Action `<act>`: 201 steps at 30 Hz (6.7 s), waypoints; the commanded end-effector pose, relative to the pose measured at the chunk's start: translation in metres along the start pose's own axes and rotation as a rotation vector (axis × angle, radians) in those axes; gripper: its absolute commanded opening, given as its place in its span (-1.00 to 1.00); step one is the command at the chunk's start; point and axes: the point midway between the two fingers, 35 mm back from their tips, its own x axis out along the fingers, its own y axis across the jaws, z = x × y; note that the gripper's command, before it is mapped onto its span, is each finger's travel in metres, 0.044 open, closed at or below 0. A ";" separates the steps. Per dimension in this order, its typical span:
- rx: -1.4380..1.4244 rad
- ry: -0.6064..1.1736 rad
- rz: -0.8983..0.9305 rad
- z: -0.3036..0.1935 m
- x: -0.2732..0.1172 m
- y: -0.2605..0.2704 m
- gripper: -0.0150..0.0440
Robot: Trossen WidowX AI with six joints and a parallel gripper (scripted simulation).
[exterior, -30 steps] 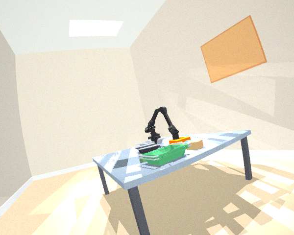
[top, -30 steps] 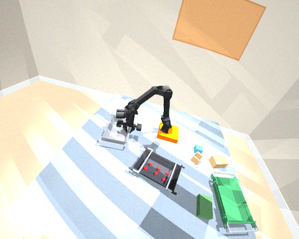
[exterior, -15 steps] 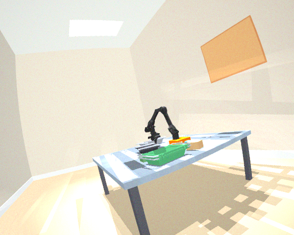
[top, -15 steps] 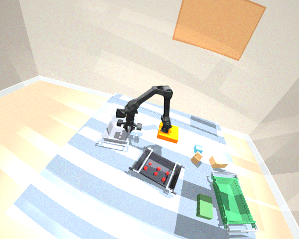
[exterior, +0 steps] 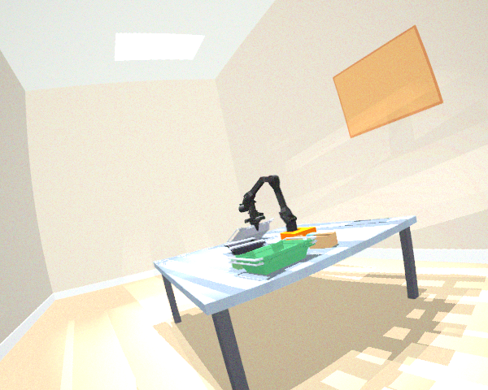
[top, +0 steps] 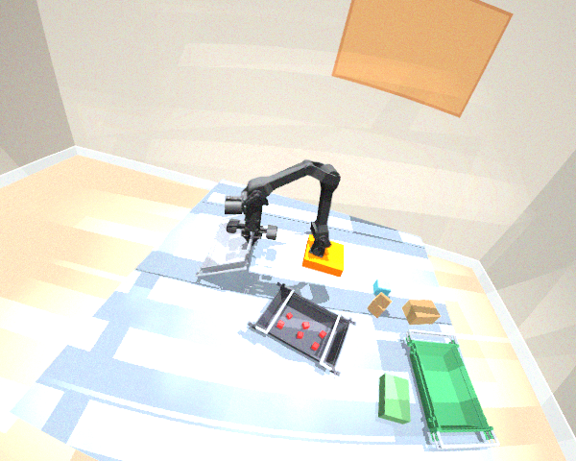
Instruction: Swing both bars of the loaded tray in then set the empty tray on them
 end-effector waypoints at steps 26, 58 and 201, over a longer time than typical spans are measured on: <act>0.000 0.007 0.031 -0.001 -0.014 0.006 -0.49; 0.000 0.008 0.033 -0.008 -0.110 0.031 -0.49; -1.165 0.026 0.023 -0.248 -0.109 -0.252 -0.49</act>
